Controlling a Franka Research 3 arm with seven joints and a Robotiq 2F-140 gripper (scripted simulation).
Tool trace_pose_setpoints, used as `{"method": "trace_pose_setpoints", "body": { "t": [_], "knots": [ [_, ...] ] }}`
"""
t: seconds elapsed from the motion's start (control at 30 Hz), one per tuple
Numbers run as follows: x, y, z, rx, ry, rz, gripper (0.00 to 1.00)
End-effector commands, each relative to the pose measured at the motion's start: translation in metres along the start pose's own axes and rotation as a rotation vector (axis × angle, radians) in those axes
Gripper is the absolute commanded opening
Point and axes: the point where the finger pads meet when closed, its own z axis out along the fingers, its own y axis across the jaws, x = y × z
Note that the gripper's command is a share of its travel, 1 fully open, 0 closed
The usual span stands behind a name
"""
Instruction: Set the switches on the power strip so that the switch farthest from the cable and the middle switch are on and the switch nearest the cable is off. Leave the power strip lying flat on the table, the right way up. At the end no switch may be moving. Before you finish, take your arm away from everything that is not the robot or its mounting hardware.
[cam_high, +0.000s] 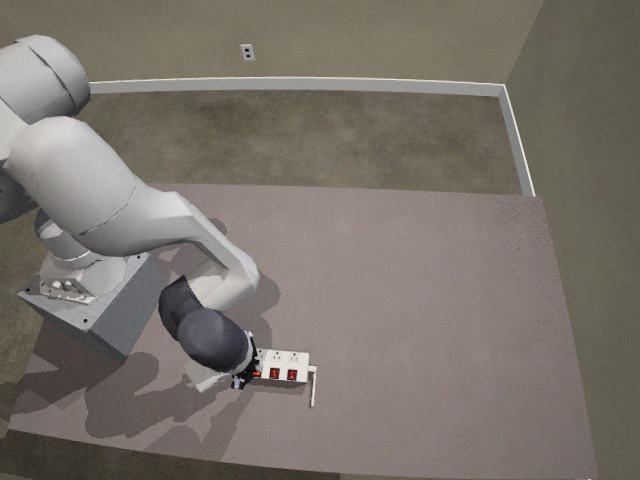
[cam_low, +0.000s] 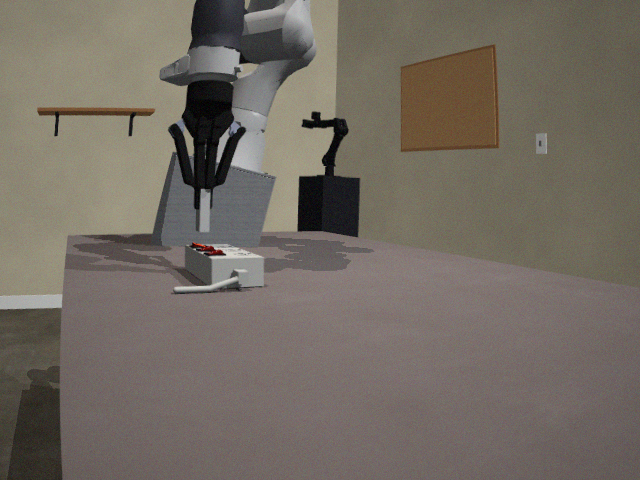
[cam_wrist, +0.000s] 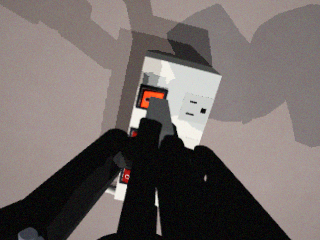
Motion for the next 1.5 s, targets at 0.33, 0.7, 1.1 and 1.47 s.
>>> {"method": "trace_pose_setpoints", "body": {
  "t": [0.33, 0.7, 1.1, 1.47],
  "knots": [
    [0.003, 0.001, -0.017, -0.008, 0.009, 0.006, 0.00],
    [0.003, 0.001, -0.017, -0.008, 0.009, 0.006, 0.00],
    [-0.034, 0.002, -0.028, -0.009, 0.008, 0.006, 0.00],
    [-0.043, 0.003, -0.031, -0.008, 0.009, 0.006, 0.00]
  ]
}}
